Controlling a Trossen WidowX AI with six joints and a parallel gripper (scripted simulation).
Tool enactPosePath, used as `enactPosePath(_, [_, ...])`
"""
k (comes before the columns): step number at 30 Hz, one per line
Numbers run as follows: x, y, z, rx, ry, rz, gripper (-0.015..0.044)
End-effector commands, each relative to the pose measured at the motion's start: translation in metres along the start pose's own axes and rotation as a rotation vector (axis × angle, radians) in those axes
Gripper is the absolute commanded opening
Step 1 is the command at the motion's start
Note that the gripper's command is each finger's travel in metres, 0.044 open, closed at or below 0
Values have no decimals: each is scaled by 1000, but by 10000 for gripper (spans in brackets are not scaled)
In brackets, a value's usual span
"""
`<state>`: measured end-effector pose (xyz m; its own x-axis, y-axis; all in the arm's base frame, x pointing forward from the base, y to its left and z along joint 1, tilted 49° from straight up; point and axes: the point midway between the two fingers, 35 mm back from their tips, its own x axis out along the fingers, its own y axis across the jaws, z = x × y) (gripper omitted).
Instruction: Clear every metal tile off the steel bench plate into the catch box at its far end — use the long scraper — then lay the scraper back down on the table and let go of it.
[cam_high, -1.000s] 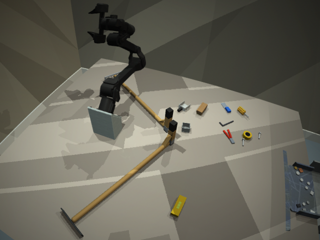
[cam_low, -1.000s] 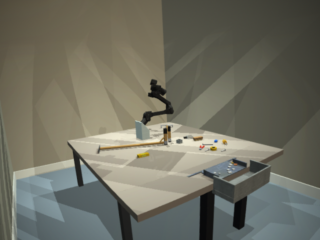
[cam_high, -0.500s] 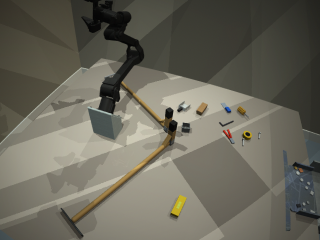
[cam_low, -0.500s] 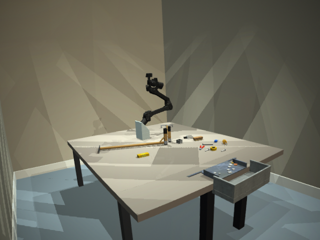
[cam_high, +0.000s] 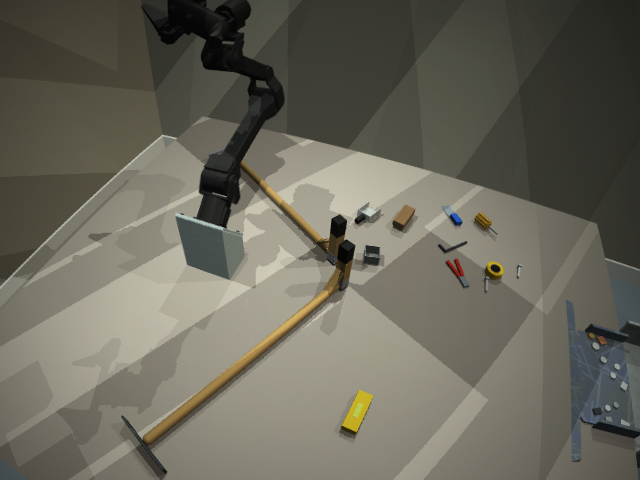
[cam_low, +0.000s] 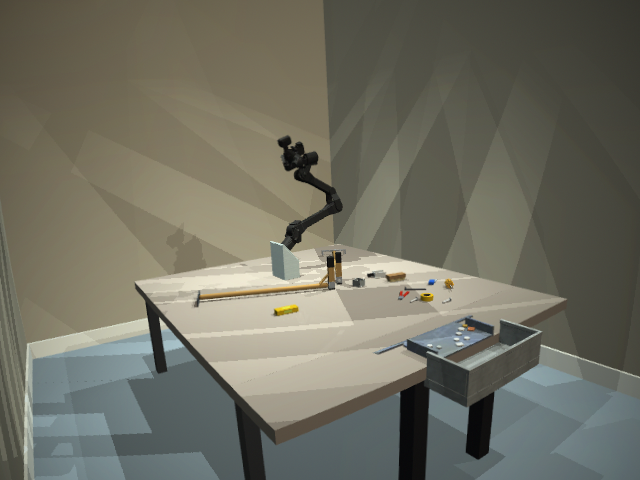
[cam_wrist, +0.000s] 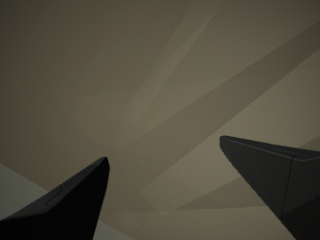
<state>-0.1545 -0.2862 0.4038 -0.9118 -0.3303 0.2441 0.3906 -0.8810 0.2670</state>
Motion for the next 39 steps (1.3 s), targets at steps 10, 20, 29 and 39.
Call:
enactPosePath(10, [-2, 73, -66, -261, 159, 272, 440])
enactPosePath(20, [-19, 112, -124, -432, 316, 467, 440])
enactPosePath(29, [-44, 133, -180, -570, 487, 633, 440])
enactPosePath(39, [-81, 142, -238, -705, 707, 800, 440])
